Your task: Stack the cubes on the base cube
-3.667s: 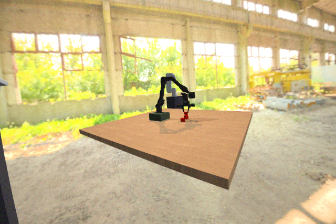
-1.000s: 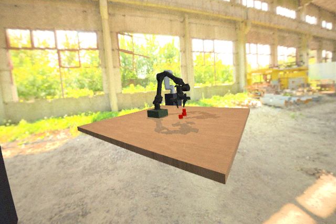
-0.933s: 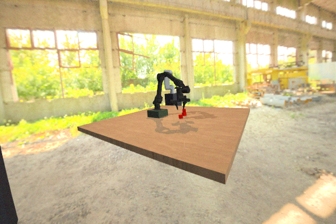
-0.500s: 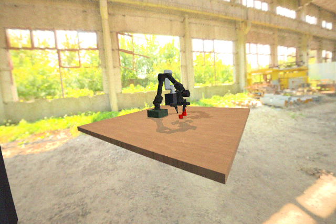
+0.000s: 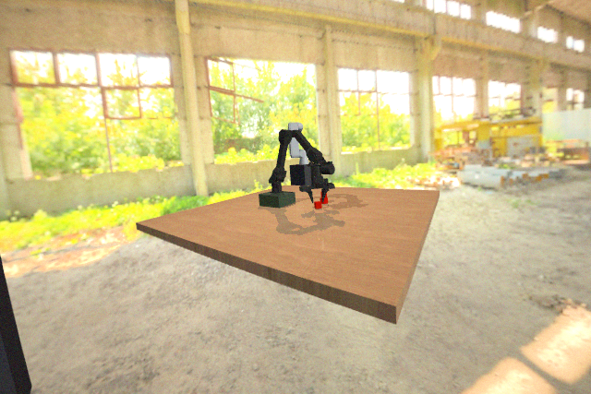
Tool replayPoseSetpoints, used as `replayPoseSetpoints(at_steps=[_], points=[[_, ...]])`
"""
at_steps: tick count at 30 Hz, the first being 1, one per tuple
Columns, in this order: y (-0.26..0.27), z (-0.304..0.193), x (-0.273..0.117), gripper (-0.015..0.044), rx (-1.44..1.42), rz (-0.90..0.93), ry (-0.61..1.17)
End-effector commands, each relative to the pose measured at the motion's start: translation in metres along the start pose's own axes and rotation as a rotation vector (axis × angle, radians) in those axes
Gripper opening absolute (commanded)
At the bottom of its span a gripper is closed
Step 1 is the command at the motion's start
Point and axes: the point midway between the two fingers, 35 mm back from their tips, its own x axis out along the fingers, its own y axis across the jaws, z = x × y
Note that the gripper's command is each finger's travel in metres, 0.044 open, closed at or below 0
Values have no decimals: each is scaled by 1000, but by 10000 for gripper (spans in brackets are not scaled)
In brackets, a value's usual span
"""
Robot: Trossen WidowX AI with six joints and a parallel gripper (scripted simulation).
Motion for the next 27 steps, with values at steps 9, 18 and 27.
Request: replayPoseSetpoints(at_steps=[9,18,27], points=[[0,-2,14,212,-2,1,2],[0,-1,12,105,-2,1,2],[2,2,-14,105,-2,1,2]])
